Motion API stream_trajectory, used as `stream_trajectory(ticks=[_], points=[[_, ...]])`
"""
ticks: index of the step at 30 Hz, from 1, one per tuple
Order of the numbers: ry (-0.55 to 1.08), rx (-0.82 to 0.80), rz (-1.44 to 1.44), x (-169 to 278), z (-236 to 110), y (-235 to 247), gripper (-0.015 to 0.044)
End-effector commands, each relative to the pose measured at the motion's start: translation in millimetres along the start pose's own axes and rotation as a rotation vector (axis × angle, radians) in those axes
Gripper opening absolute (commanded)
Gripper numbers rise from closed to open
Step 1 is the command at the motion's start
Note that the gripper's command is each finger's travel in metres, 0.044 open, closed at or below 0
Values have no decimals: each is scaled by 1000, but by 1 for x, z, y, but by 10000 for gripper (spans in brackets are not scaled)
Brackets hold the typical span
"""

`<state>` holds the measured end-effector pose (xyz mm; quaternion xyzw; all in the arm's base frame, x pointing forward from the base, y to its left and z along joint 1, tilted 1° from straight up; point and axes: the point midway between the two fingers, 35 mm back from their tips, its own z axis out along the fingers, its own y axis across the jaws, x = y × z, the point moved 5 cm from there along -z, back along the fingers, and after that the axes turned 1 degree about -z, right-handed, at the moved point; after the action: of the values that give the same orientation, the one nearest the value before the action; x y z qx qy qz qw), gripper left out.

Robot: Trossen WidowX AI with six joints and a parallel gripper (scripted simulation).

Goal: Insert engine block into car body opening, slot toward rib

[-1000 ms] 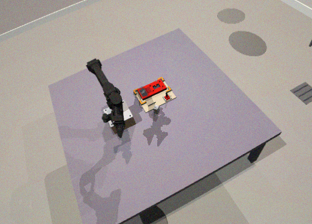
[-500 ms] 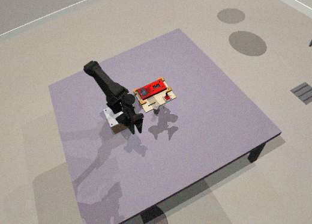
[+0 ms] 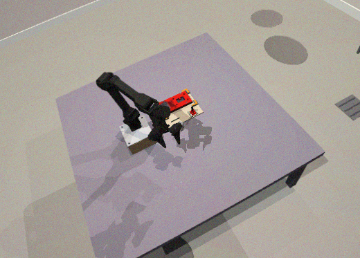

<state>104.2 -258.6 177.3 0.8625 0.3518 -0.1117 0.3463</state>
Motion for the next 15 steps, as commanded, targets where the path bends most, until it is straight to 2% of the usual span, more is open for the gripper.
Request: stream_trajectory(ticks=[1, 15], points=[[69, 14, -105, 19, 1, 4, 440], [278, 50, -457, 78, -4, 8, 440]])
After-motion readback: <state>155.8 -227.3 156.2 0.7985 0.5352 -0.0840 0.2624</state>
